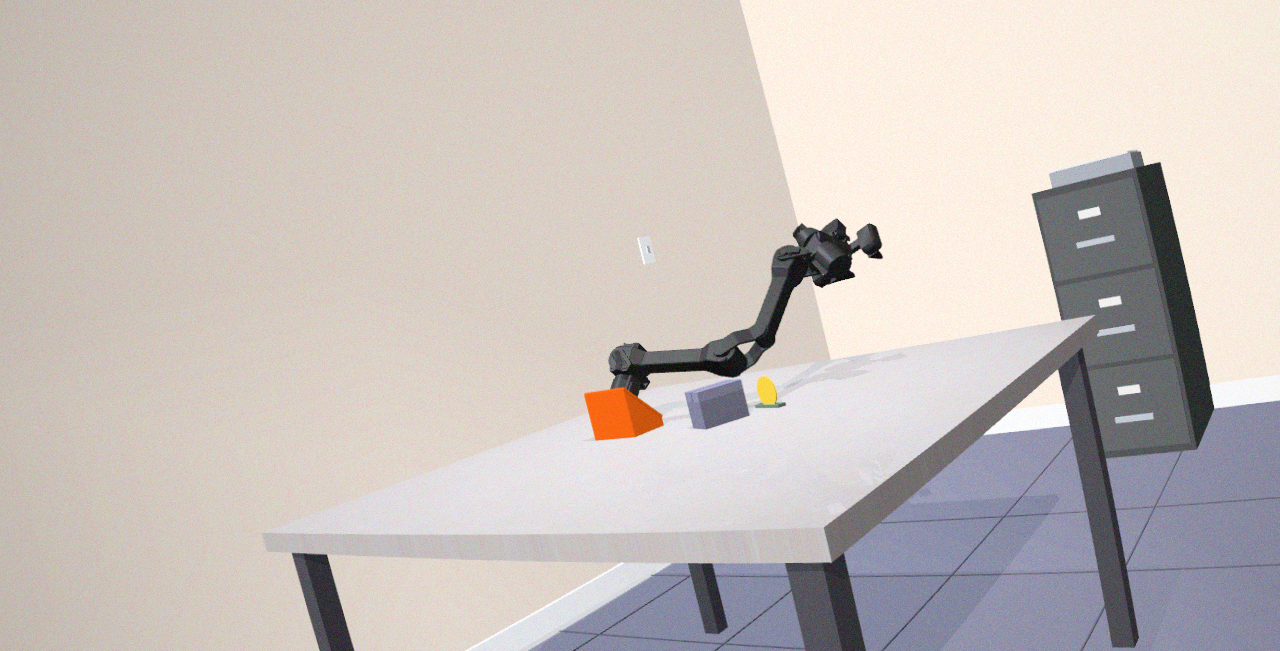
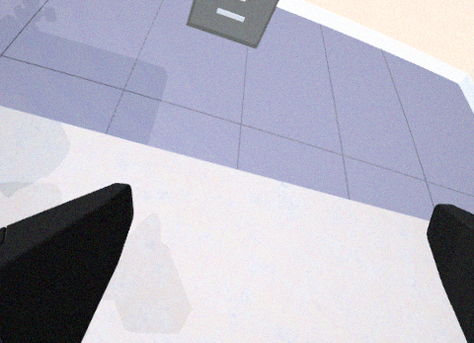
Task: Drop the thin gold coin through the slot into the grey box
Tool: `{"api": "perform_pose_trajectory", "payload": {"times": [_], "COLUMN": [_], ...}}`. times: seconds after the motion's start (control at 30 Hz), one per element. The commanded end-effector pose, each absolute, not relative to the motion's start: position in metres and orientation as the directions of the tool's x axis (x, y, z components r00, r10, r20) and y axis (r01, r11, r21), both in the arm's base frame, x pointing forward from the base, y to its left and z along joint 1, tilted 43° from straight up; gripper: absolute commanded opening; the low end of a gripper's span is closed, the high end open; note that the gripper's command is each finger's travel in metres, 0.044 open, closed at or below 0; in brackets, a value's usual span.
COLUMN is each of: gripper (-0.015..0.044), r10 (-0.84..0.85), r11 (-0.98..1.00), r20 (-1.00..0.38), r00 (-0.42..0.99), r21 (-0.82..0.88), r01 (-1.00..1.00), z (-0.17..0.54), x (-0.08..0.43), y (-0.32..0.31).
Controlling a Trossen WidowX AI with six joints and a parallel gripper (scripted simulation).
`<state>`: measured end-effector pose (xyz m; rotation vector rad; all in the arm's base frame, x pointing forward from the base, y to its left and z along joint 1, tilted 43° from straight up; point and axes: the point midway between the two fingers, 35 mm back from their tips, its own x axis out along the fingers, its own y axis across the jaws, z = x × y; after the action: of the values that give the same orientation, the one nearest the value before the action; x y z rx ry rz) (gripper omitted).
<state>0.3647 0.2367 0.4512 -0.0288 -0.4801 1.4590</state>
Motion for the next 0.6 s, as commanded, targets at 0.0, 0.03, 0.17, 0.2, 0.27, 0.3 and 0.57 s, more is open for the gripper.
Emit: {"api": "perform_pose_trajectory", "payload": {"times": [0.0,0.03,0.17,0.2,0.27,0.3,0.57], "gripper": [0.0374,0.0347,0.0242,0.0216,0.0164,0.0161,0.0161], "r10": [0.954,0.950,0.915,0.902,0.880,0.866,0.684], "r11": [0.127,0.122,0.073,0.058,0.033,0.018,-0.150], "r20": [0.299,0.310,0.399,0.422,0.457,0.476,0.642], "r00": [0.031,0.021,-0.065,-0.090,-0.128,-0.151,-0.346], "r21": [-0.306,-0.308,-0.322,-0.325,-0.330,-0.332,-0.341], "r01": [-0.944,-0.944,-0.944,-0.944,-0.944,-0.943,-0.928], "z": [0.453,0.458,0.499,0.510,0.525,0.533,0.600], "x": [0.363,0.357,0.308,0.295,0.274,0.261,0.152], "y": [0.238,0.240,0.257,0.259,0.262,0.263,0.244]}}
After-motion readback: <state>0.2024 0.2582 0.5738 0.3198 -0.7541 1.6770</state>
